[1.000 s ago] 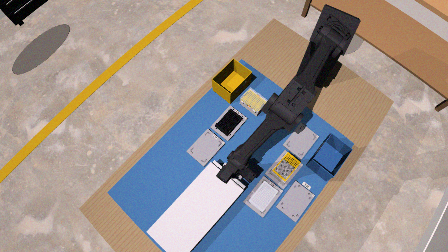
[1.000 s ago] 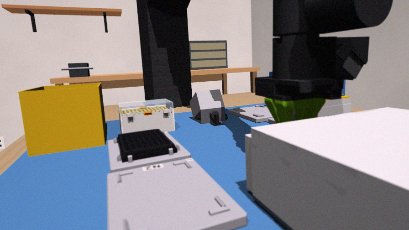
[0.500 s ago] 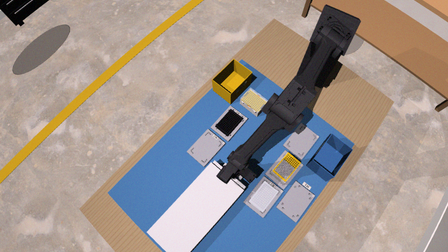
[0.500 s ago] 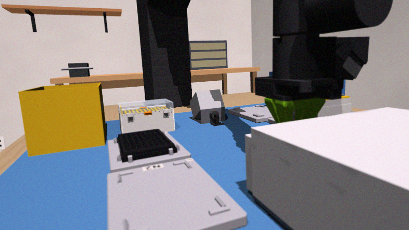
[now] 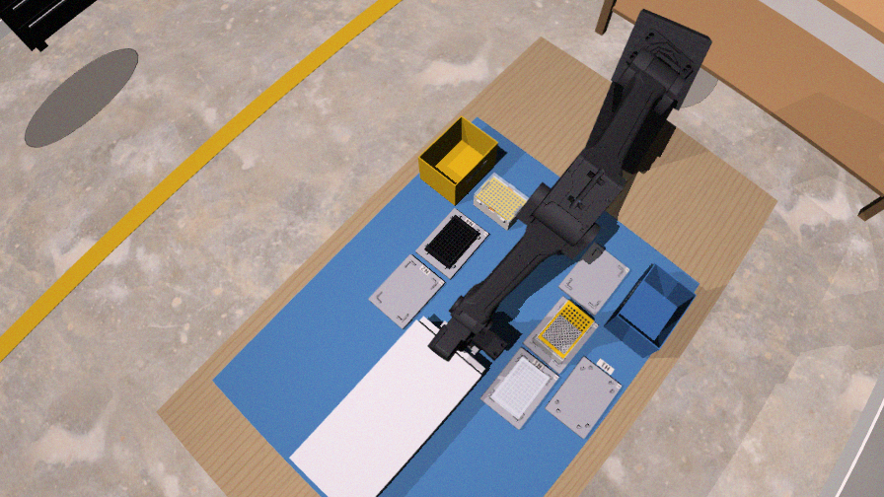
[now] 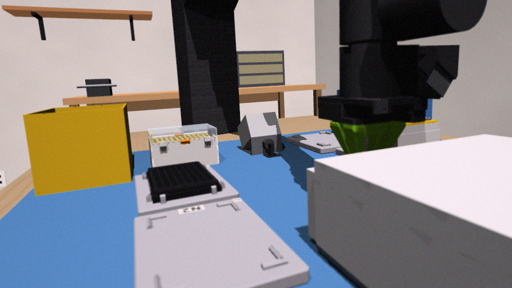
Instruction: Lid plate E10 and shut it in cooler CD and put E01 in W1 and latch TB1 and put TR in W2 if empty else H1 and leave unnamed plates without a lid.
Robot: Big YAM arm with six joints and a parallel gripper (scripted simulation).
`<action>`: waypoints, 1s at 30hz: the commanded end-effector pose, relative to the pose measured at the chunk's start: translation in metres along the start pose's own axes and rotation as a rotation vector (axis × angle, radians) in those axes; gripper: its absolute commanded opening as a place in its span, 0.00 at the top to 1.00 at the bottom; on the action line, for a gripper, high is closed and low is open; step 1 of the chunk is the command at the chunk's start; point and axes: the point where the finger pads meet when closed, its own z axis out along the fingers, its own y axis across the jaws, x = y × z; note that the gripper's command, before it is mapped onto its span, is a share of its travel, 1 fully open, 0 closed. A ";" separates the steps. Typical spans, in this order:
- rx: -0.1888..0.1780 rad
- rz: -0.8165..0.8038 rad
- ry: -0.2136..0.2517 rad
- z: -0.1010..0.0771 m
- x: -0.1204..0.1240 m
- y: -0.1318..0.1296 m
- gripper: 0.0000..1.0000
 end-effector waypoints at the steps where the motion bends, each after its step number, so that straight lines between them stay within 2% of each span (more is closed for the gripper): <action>1: 0.060 -0.013 -0.002 -0.022 -0.003 -0.022 1.00; 30: 0.056 -0.009 -0.009 -0.018 -0.010 0.013 1.00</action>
